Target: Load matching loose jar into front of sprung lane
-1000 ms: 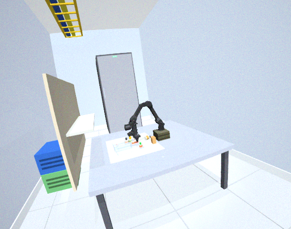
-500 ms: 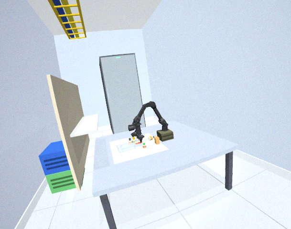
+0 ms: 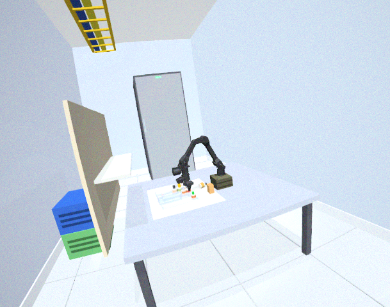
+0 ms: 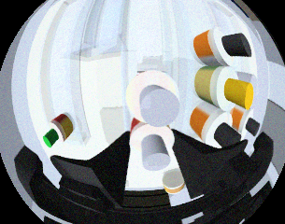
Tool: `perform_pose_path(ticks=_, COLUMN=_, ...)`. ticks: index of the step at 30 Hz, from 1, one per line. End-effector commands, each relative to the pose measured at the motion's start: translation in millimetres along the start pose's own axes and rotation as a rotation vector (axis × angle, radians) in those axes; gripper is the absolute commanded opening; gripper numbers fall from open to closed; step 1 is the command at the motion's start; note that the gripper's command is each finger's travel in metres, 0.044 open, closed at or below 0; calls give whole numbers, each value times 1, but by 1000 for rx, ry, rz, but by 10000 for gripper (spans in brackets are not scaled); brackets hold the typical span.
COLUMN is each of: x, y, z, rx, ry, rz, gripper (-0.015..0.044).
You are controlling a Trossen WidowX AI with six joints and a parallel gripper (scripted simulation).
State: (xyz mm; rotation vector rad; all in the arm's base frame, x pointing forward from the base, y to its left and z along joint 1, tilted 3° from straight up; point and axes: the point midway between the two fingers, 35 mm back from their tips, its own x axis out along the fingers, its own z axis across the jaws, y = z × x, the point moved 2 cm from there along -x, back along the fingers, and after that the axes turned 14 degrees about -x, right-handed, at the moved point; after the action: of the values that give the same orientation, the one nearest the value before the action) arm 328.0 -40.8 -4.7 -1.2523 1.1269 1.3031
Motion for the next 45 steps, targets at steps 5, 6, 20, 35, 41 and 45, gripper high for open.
perform_pose_path(ticks=5, x=0, y=-2, z=0, rx=2, ry=-1, rz=-18, gripper=0)
perform_pose_path(ticks=6, x=0, y=-2, z=0, rx=2, ry=-1, rz=-18, gripper=0)
perform_pose_path(ticks=20, x=0, y=3, z=1, rx=2, ry=-1, rz=-17, gripper=0)
perform_pose_path(ticks=35, x=0, y=3, z=0, rx=2, ry=-1, rz=-17, gripper=294)
perform_pose_path(ticks=41, x=-12, y=3, z=0, rx=2, ry=0, rz=-18, gripper=294)
perform_pose_path(ticks=45, x=-20, y=3, z=0, rx=2, ry=0, rz=-18, gripper=294)
